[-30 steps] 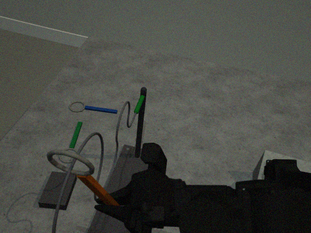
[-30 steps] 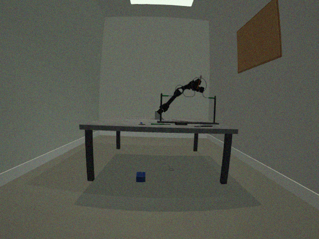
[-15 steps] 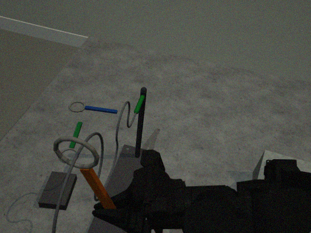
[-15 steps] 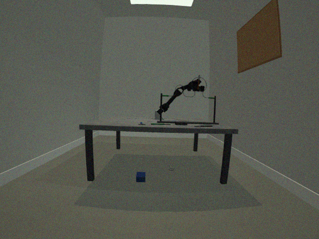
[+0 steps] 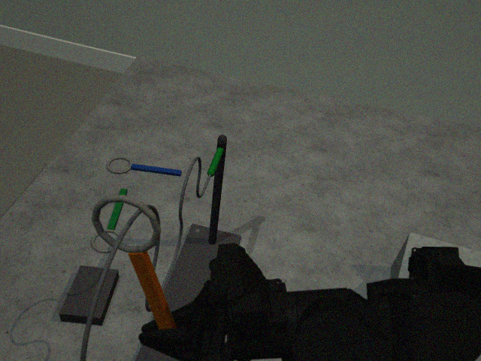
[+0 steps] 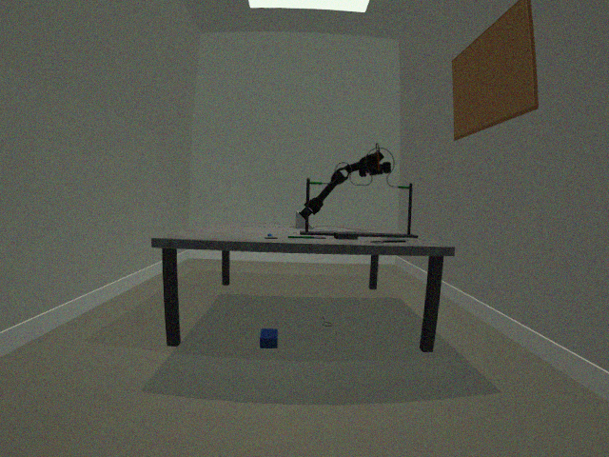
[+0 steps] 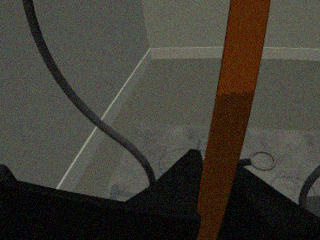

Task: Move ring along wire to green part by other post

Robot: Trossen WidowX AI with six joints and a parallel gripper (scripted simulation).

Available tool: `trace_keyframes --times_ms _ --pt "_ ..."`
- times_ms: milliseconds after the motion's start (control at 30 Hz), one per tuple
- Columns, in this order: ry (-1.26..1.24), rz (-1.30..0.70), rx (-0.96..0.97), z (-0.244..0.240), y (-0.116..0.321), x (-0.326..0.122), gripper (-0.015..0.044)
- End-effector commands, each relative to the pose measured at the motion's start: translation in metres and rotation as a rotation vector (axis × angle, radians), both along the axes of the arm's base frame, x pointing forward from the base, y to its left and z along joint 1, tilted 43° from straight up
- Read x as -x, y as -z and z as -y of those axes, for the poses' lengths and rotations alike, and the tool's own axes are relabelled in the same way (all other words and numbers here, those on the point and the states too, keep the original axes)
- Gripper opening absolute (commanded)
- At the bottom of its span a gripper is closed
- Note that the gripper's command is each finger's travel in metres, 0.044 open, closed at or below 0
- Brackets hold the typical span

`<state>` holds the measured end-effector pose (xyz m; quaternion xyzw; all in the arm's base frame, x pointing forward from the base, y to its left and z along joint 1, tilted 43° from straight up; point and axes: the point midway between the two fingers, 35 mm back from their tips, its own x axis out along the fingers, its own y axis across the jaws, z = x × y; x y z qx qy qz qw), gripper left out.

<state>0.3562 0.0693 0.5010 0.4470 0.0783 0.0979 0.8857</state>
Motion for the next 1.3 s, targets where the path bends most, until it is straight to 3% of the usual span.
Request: trace_keyframes --times_ms 0,1267 --pt "-0.005 0.012 -0.048 -0.001 -0.004 0.002 -0.015" --pt "-0.029 0.06 -0.52 -0.009 -0.022 0.003 -0.015"
